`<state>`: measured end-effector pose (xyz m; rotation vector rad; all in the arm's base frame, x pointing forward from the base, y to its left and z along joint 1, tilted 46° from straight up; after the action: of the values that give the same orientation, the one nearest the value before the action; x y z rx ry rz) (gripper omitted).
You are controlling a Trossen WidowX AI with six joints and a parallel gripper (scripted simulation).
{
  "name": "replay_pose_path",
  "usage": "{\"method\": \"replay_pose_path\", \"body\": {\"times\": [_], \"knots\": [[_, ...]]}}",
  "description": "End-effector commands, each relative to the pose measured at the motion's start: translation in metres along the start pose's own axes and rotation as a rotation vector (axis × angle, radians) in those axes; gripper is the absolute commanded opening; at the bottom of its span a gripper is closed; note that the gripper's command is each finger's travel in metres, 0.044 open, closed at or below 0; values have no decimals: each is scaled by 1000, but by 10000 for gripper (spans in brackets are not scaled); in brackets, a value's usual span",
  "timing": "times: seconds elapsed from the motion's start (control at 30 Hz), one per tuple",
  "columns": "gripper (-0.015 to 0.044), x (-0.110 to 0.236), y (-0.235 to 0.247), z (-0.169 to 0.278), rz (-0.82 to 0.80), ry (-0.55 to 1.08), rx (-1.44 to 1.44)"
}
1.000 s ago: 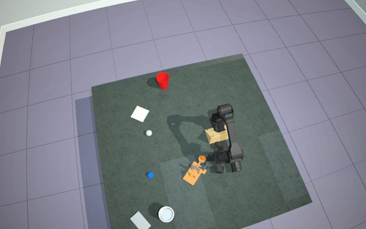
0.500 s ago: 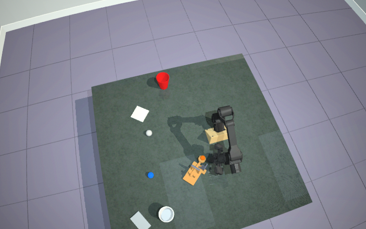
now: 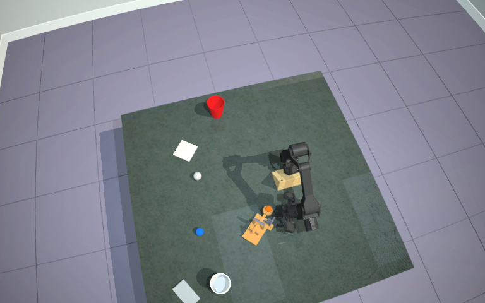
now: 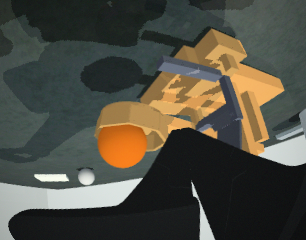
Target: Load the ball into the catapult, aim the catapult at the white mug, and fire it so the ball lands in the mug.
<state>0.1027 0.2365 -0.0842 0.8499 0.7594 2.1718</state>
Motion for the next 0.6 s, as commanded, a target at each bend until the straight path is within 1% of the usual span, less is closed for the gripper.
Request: {"method": "replay_pose_path", "body": {"times": [0.0,0.57], "knots": [[0,-4,0,-4,0,4,6],[0,-24,1,-24,1,3,7]]}}
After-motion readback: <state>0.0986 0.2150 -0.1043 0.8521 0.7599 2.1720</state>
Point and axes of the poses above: the point midway between the two fingers, 35 mm back from their tips, its own x axis back along the fingers, its own y axis across the jaws, z = x × y, the point moved 10 cm from there along x, back along the fingers, and after that the axes turned 4 degrees about x, right-handed, at the moved point
